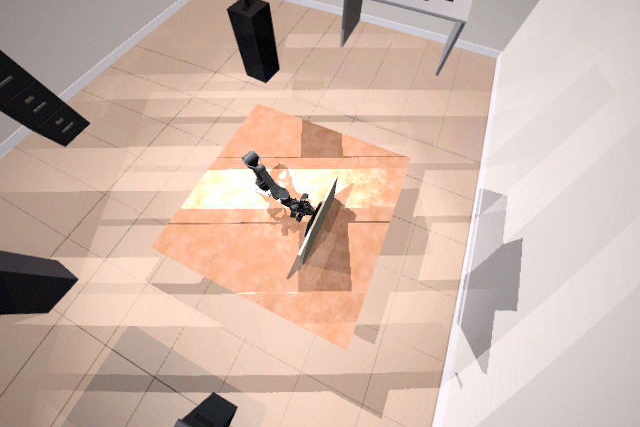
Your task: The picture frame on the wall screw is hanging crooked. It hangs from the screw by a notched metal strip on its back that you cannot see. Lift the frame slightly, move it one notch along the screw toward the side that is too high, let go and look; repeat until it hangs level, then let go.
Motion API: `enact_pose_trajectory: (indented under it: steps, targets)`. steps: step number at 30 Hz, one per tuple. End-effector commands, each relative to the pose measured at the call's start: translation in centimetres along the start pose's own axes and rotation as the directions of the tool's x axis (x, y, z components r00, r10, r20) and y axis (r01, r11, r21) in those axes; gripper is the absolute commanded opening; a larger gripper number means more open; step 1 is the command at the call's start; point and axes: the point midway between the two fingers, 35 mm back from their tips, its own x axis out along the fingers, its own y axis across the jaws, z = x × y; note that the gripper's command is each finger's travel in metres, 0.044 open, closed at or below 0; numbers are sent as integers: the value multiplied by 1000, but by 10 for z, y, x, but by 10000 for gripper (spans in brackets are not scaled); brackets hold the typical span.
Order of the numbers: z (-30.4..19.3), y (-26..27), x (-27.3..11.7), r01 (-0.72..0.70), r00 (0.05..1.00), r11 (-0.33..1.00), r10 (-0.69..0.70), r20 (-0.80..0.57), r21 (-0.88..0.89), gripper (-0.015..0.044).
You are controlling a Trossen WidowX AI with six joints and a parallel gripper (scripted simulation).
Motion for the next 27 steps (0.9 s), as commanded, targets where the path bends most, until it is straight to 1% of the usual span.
enact_pose_trajectory:
  steps: [1, 27]
  targets:
    - [3, 7, 0, -17, 1000, 1000, 17, 10, -4, 0]
    - [3, 9, 0, -17, 1000, 1000, 17, 10, -4, 0]
